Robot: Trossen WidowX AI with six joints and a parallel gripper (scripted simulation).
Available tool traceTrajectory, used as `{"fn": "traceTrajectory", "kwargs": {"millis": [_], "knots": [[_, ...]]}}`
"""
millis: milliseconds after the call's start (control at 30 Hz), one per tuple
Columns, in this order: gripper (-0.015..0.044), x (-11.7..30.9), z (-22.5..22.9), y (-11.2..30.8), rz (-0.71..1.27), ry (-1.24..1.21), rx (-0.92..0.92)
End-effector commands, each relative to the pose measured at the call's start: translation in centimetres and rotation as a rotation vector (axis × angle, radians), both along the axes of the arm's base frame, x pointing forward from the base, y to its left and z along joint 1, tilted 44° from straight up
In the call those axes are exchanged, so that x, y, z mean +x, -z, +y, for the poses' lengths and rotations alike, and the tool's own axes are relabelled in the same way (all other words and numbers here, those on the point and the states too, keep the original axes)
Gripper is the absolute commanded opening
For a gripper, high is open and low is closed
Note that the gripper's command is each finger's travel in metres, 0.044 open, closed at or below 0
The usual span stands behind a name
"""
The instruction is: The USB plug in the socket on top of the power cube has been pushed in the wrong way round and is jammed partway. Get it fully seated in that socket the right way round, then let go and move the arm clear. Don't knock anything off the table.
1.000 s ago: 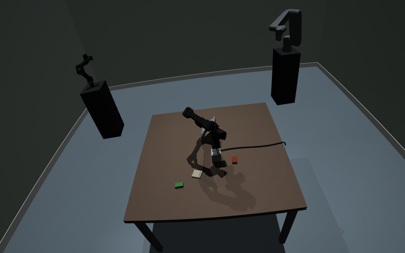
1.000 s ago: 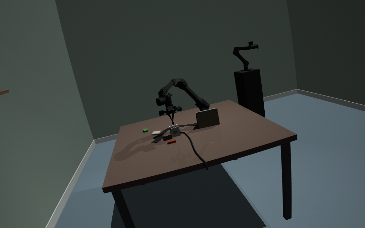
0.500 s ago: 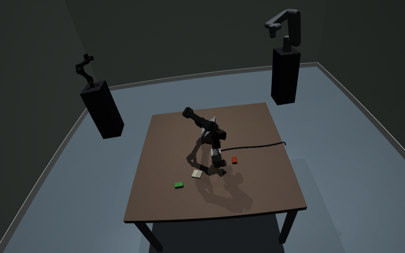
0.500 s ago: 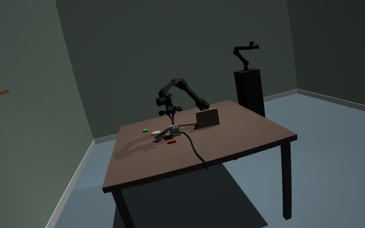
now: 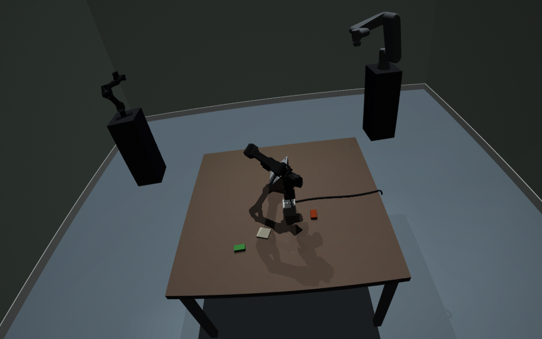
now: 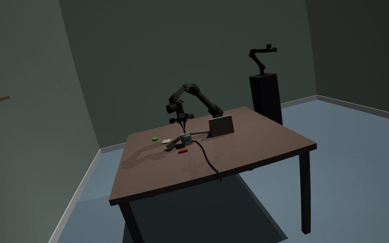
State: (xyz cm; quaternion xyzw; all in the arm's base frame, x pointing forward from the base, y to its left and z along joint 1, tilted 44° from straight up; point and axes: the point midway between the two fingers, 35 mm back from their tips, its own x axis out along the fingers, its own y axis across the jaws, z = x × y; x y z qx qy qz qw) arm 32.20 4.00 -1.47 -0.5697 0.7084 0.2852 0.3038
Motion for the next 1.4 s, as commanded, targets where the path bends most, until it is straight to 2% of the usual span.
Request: {"fn": "traceTrajectory", "kwargs": {"millis": [0,1367], "knots": [[0.0000,-0.04,0.03,0.11,0.001,-0.001,0.009],[0.0000,-0.08,-0.12,0.64,0.000,-0.006,0.044]]}}
